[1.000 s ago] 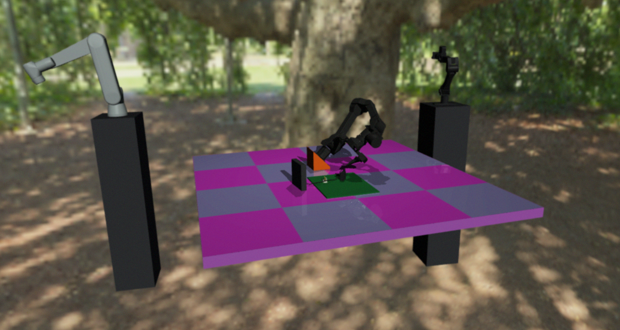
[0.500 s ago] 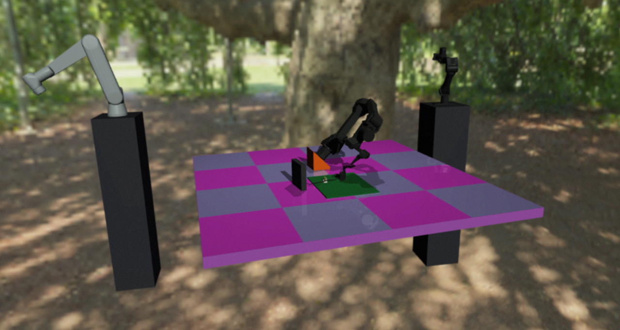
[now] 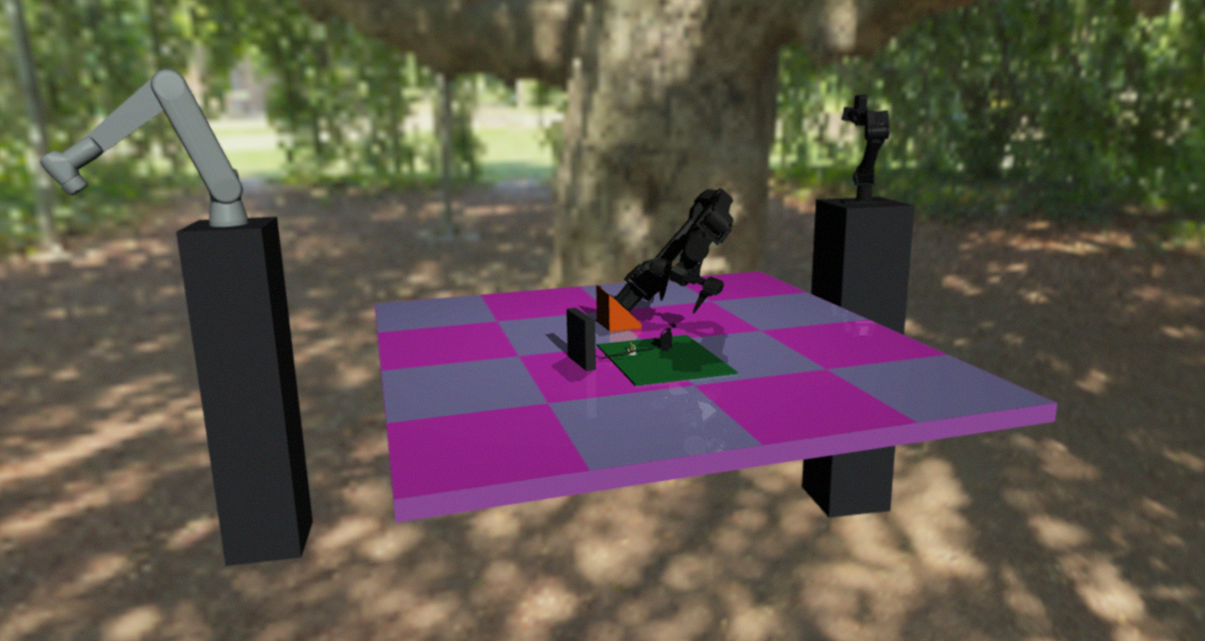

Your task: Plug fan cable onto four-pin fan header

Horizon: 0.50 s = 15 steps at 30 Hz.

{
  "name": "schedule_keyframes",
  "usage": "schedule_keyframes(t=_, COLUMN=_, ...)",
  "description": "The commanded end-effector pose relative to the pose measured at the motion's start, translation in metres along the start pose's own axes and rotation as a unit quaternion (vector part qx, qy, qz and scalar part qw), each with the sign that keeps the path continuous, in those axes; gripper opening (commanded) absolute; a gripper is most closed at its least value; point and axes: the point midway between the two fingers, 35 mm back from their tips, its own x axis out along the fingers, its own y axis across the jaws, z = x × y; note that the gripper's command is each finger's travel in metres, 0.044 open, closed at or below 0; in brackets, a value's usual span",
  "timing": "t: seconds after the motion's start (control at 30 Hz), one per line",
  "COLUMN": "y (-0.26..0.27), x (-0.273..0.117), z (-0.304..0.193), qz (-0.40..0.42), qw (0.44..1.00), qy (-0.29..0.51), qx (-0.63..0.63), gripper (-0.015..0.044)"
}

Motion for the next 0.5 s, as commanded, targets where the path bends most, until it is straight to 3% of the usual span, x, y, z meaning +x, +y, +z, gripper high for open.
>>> schedule_keyframes(t=0.0, y=0.004, x=-0.009, z=0.005, qz=0.045, qw=0.999, qy=0.008, qx=-0.014, gripper=0.0440)
schedule_keyframes(t=0.3, y=0.009, x=-0.027, z=0.016, qz=0.132, qw=0.991, qy=0.008, qx=-0.038, gripper=0.0440)
schedule_keyframes(t=0.47, y=0.008, x=-0.021, z=0.013, qz=0.109, qw=0.994, qy=0.010, qx=-0.029, gripper=0.0440)
